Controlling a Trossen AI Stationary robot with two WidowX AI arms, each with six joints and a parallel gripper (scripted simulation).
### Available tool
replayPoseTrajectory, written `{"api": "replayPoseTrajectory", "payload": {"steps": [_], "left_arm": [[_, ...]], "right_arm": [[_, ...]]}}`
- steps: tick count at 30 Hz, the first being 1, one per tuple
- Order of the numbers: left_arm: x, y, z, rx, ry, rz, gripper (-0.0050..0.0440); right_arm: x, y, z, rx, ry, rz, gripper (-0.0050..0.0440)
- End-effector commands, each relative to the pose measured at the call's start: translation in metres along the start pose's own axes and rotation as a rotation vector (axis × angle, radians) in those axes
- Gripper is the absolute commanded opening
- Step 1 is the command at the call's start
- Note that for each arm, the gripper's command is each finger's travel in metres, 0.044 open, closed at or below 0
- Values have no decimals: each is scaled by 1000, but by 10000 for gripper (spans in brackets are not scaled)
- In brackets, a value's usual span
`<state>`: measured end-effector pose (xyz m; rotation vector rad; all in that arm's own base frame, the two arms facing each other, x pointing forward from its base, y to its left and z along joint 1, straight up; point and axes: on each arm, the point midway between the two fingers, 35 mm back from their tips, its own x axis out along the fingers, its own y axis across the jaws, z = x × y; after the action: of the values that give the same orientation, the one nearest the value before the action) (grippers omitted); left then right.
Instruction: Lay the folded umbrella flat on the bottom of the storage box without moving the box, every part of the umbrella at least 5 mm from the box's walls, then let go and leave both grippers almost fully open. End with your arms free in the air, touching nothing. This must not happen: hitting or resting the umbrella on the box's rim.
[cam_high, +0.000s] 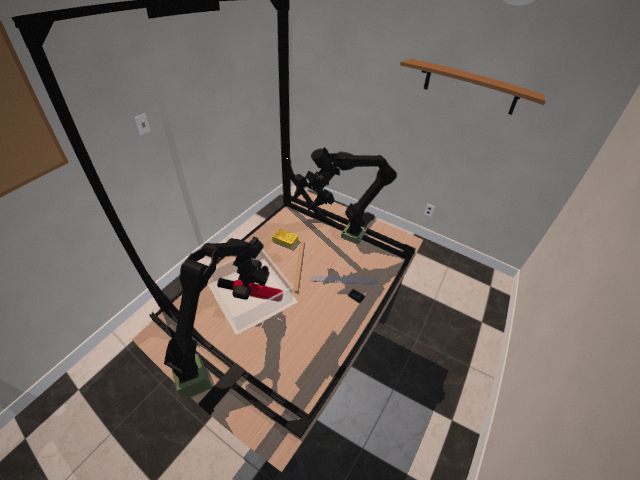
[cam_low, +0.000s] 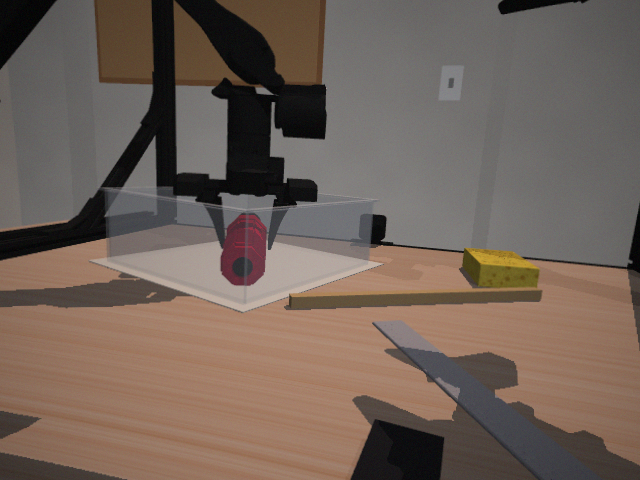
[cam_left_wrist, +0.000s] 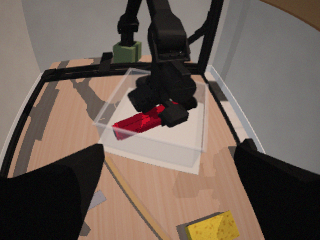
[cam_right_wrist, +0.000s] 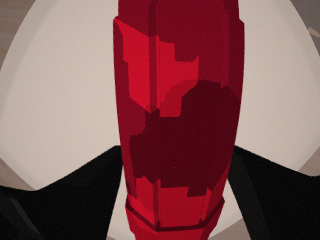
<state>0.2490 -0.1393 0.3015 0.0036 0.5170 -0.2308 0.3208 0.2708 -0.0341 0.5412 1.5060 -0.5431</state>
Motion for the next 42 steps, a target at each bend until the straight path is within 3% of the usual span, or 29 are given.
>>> {"api": "replayPoseTrajectory", "payload": {"steps": [1,31,32,34,37,42], "left_arm": [[0,0,0,-2,0,-3,400],[0,0,0,-2,0,-3,400],[0,0,0,-2,0,-3,400],[0,0,0,-2,0,-3,400],[0,0,0,-2,0,-3,400],[0,0,0,-2,0,-3,400]], "right_arm": [[-1,0,1,4,-3,2,301],[-1,0,1,4,-3,2,307],[-1,0,1,4,-3,2,331],[-1,0,1,4,-3,2,331],[-1,0,1,4,-3,2,400],[-1,0,1,4,-3,2,400]]}}
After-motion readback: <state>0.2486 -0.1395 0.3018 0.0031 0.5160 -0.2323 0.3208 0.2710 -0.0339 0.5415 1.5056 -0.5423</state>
